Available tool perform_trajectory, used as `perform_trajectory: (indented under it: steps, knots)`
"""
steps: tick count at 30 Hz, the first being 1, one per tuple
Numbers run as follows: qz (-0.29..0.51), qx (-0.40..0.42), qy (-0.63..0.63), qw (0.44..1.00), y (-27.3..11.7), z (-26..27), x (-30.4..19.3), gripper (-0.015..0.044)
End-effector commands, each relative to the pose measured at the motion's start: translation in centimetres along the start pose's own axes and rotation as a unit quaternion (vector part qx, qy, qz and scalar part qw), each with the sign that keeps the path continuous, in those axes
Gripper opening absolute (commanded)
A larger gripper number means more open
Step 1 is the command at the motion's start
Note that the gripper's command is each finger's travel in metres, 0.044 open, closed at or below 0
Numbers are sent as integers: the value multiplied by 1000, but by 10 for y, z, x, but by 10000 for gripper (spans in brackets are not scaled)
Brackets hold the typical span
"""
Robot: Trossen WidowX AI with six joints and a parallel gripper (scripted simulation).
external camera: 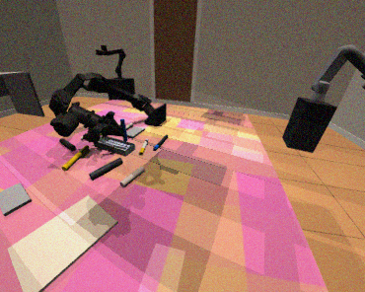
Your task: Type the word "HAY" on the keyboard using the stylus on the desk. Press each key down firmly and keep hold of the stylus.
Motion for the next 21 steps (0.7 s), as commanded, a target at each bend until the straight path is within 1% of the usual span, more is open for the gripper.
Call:
perform_trajectory:
  steps: [1, 21]
  knots:
    - [-2, -3, -1, 1000, 2, -1, 3, 81]
    - [-2, -3, -1, 1000, 3, -1, 4, 81]
Point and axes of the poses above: the point midway between the two fingers, 35 mm back from their tips, its own y axis out along the fingers, its own z axis across the jaws, x = y × z, the point moved 4 cm from there along -y, back along the fingers, and after that the axes turned 8 degrees about -y, right-handed, at the moved point
